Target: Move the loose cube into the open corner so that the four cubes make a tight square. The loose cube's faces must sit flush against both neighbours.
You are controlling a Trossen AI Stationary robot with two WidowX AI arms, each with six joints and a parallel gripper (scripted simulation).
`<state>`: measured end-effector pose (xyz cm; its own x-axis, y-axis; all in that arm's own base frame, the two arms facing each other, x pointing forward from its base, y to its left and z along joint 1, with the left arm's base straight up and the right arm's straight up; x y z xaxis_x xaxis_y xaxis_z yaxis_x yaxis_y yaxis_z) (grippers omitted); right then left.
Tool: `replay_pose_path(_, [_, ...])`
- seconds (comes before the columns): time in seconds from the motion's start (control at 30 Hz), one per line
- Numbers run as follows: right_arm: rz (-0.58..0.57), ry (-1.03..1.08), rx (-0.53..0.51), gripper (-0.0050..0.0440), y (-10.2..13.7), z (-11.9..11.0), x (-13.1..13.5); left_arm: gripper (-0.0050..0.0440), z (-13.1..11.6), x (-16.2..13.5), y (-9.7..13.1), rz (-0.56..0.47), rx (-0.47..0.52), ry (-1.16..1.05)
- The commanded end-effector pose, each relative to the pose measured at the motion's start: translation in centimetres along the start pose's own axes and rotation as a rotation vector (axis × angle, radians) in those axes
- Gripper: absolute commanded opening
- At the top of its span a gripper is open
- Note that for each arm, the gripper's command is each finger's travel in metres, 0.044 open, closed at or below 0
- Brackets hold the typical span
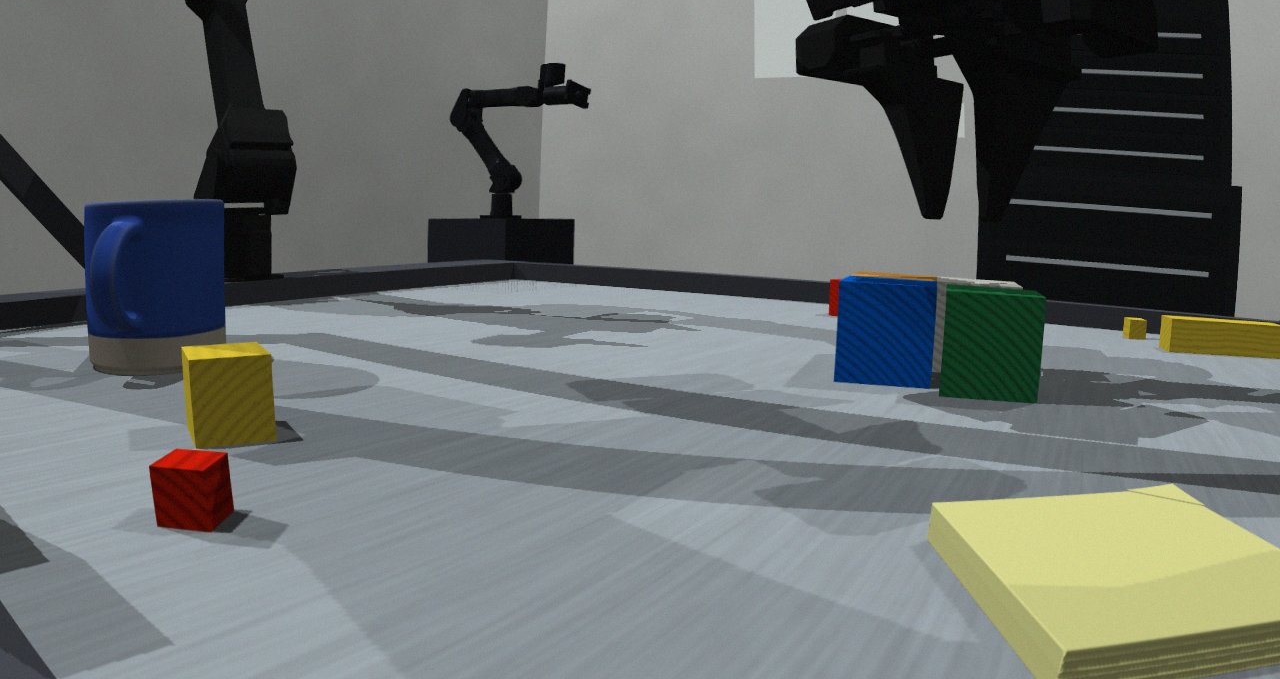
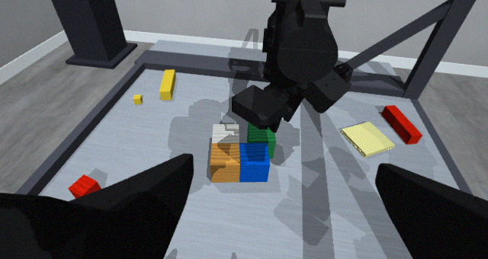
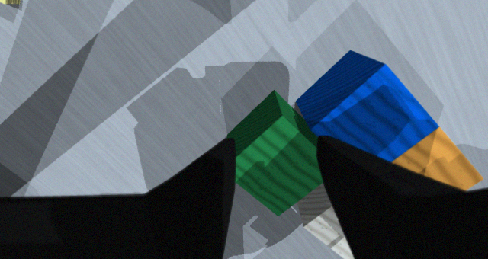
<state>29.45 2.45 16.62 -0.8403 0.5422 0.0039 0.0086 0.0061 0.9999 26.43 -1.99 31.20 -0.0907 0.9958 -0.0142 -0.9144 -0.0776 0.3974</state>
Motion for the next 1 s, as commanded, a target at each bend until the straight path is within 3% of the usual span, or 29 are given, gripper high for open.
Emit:
replay_pose_path(0.0, [-0.006,0.232,-0.014,0.0169,-0.7,0.9,0.4,0.0400,0.9,0.0,0.6,-0.004,-0.031,0.001])
replay_pose_path(0.1, [-0.006,0.289,-0.014,0.0169,-0.9,1.1,0.5,0.0400,0.9,0.0,0.6,-0.004,-0.031,0.001])
replay_pose_path(0.43, [-0.007,0.762,-0.012,0.0169,-2.8,2.3,1.5,0.0400,0.9,0.0,0.6,-0.004,-0.031,0.001])
replay_pose_path(0.83, [-0.028,0.766,-0.016,0.0169,-2.3,2.4,1.3,0.0400,0.9,0.0,0.6,-0.004,-0.031,0.001])
replay_pose_path(0.97, [-0.007,0.767,-0.008,0.0169,-3.6,2.3,1.4,0.0400,-0.3,-0.2,0.1,-0.022,0.019,-0.025])
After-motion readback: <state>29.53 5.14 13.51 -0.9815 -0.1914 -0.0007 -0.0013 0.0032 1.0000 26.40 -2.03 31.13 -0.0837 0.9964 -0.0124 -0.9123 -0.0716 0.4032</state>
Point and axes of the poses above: on each arm, the point midway between the two fingers, 35 mm back from their tips, its own y axis back along the fingers, its own x axis across the jaws, z = x × y, the point moved 7 cm from there along y, back along the fingers
